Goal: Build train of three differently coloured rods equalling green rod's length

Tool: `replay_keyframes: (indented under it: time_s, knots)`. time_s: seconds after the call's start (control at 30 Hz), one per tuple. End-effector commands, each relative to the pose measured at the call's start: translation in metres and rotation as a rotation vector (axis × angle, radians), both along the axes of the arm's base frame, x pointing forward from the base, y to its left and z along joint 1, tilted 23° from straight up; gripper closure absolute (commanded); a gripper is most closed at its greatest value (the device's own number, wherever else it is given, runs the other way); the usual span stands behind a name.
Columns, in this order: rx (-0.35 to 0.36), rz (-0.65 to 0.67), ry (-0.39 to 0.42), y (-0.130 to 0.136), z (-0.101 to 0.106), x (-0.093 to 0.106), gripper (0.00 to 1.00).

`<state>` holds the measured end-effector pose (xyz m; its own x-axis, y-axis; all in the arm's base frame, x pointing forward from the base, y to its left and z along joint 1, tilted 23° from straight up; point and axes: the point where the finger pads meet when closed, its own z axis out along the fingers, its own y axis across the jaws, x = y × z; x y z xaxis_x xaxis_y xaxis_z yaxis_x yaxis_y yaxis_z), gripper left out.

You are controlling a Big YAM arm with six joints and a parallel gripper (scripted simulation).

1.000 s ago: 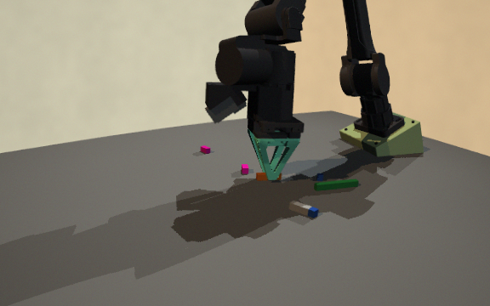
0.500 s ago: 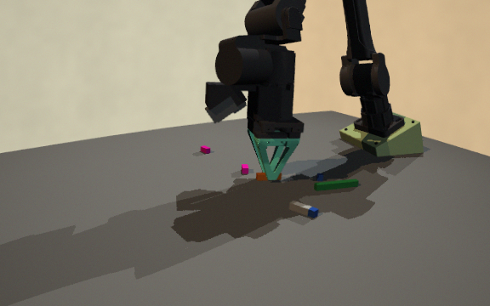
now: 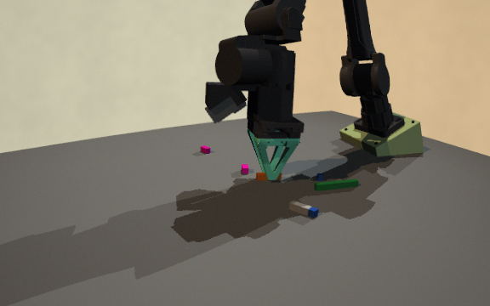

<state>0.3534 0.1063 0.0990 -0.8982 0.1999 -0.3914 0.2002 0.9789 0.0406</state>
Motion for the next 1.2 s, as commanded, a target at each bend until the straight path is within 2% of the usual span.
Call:
replay_keyframes:
  time_s: [0.0, 0.2, 0.23, 1.17]
  knots:
    - [0.001, 0.003, -0.007, -0.0043, -0.0001, -0.0003, 0.77]
    - [0.001, 0.003, -0.007, -0.0043, -0.0001, -0.0003, 0.77]
    - [0.001, 0.003, -0.007, -0.0043, -0.0001, -0.0003, 0.96]
    - [0.001, 0.003, -0.007, -0.0043, -0.0001, -0.0003, 0.96]
